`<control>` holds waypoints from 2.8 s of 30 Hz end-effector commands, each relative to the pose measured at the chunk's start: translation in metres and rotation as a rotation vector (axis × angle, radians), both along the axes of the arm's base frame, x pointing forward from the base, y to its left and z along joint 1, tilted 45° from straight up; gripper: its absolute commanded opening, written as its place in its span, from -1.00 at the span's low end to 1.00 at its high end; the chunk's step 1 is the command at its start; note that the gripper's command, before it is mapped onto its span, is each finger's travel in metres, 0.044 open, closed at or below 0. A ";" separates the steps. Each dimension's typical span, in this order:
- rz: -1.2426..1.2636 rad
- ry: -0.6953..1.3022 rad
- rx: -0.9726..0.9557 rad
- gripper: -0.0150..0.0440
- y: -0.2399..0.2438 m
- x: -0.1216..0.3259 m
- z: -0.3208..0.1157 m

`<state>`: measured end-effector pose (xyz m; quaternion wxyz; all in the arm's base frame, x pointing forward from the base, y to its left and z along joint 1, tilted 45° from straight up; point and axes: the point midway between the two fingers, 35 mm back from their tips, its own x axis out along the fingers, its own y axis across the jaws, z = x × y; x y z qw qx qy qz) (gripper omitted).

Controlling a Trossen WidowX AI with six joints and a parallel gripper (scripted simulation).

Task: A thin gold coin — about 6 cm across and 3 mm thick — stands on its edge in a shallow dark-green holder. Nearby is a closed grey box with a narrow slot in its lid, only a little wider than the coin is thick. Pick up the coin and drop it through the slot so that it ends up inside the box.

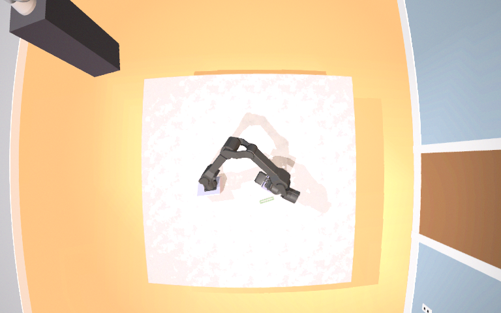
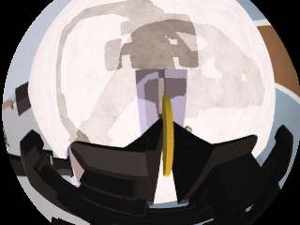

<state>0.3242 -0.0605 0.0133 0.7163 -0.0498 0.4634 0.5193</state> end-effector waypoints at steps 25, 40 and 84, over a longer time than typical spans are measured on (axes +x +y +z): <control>-0.002 -0.001 -0.004 -0.49 0.003 0.001 0.000; -0.008 0.004 -0.004 -0.49 0.008 0.000 -0.005; -0.001 0.002 -0.010 0.59 0.002 0.000 0.001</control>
